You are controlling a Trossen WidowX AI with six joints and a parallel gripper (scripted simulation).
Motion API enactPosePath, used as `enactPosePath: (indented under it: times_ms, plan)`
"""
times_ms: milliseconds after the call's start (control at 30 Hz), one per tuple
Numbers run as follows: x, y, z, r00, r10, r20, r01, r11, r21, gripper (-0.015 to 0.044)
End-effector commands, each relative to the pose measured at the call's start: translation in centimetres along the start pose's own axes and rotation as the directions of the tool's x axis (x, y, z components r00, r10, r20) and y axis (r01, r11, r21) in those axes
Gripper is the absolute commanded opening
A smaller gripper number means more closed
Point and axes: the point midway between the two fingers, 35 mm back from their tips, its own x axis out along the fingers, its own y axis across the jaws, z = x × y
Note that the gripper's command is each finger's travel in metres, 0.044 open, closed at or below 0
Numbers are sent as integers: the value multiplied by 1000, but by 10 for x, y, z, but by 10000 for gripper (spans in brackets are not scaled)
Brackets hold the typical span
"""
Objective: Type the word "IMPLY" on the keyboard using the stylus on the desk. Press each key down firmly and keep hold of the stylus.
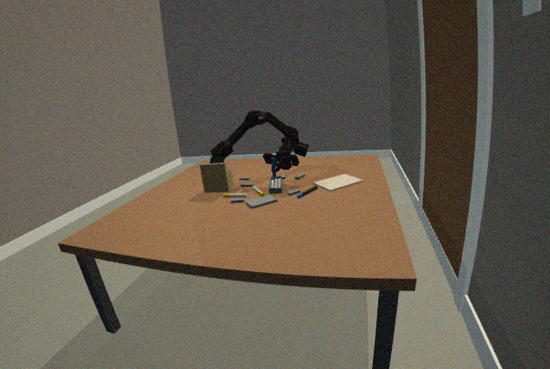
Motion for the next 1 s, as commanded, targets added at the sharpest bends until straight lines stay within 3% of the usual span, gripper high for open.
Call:
enactPosePath:
  times_ms: [0,433,533,967]
  plan:
    - [4,1,4,1000,2,2,-2,1000,7,0]
    - [4,1,4,1000,2,2,-2,1000,7,0]
    - [3,-1,5,1000,1,2,-1,1000,7,79]
    - [3,-3,6,1000,1,2,-1,1000,7,81]
